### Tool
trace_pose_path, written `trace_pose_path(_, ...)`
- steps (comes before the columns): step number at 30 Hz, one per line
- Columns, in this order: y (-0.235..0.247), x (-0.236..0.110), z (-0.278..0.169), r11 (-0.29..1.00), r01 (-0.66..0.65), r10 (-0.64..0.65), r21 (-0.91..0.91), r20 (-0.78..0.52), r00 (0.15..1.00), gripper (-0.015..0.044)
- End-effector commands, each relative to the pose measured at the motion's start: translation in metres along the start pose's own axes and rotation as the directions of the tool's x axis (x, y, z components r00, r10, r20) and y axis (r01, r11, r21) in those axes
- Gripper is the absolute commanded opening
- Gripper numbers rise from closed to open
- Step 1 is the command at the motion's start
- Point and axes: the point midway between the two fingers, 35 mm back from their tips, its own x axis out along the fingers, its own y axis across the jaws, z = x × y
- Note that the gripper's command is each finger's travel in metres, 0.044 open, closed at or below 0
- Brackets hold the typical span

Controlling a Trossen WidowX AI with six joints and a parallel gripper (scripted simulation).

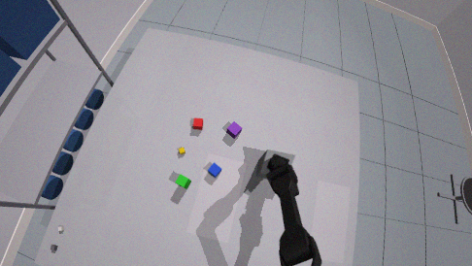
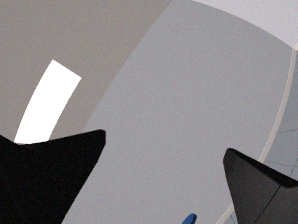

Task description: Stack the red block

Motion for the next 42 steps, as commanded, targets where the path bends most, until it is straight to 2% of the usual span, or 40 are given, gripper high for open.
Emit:
trace_pose_path(1,-0.001,0.000,0.000,1.000,0.002,-0.002,-0.001,0.000,1.000,0.0426)
trace_pose_path(5,-0.022,-0.004,0.002,0.998,0.061,-0.061,-0.030,0.000,0.998,0.0440)
trace_pose_path(11,-0.086,-0.022,0.011,0.966,0.234,-0.235,-0.108,0.009,0.972,0.0440)
trace_pose_path(21,-0.186,-0.083,0.035,0.835,0.507,-0.510,-0.211,0.049,0.859,0.0440)
trace_pose_path(31,-0.266,-0.176,0.067,0.627,0.732,-0.736,-0.266,0.106,0.668,0.0440)
trace_pose_path(42,-0.325,-0.315,0.100,0.339,0.907,-0.910,-0.248,0.159,0.383,0.0440)
